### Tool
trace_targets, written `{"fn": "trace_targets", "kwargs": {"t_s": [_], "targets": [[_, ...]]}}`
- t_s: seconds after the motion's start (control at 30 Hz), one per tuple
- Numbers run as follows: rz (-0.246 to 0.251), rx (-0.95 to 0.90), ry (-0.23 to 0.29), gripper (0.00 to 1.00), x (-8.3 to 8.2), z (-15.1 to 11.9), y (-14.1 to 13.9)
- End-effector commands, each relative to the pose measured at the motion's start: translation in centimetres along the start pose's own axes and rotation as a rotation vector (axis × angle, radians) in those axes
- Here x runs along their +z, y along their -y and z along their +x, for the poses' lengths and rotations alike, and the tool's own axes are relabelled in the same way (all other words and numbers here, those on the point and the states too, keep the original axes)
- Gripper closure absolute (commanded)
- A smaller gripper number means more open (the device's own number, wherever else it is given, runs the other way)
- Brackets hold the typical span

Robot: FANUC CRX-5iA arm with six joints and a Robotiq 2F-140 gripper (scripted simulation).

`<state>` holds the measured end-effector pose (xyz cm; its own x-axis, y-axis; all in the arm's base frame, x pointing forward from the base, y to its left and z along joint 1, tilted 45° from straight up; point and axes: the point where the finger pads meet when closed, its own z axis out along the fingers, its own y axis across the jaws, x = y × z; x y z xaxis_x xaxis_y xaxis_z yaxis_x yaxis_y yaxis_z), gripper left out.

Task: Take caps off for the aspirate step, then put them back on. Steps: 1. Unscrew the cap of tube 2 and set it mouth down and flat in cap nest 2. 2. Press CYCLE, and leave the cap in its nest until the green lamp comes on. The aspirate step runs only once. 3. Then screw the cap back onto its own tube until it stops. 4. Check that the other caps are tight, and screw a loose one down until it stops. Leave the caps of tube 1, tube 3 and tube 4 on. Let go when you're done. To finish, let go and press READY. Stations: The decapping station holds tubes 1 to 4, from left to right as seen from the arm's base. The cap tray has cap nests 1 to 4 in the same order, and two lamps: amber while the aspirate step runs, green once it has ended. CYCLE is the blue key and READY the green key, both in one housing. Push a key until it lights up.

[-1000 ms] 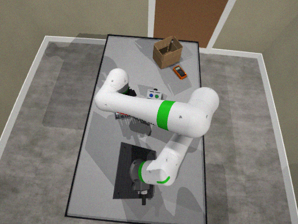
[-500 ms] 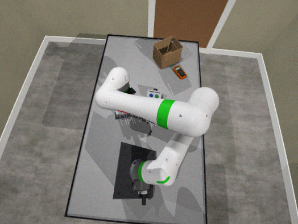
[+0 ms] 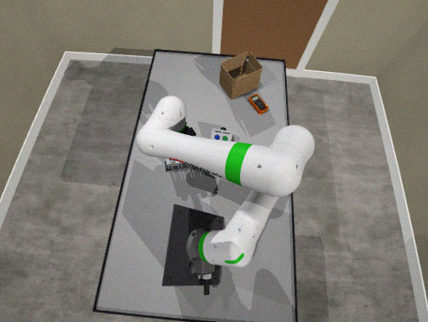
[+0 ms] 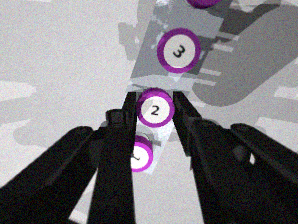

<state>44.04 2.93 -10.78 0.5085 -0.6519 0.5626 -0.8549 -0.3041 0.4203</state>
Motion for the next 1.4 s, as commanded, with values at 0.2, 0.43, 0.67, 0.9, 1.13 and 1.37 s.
{"fn": "trace_targets", "kwargs": {"t_s": [0.2, 0.43, 0.67, 0.9, 1.13, 1.37], "targets": [[0.006, 0.445, -0.005, 0.7, -0.07, -0.01, 0.05], [0.007, 0.795, -0.004, 0.7, -0.07, -0.01, 0.05], [0.007, 0.892, -0.003, 0.7, -0.07, -0.01, 0.05], [0.007, 0.892, -0.003, 0.59, 0.0, -0.01, 0.05], [0.007, 0.892, -0.003, 0.59, 0.0, -0.01, 0.05], [0.006, 0.559, -0.004, 0.59, -0.05, -0.01, 0.05]]}}
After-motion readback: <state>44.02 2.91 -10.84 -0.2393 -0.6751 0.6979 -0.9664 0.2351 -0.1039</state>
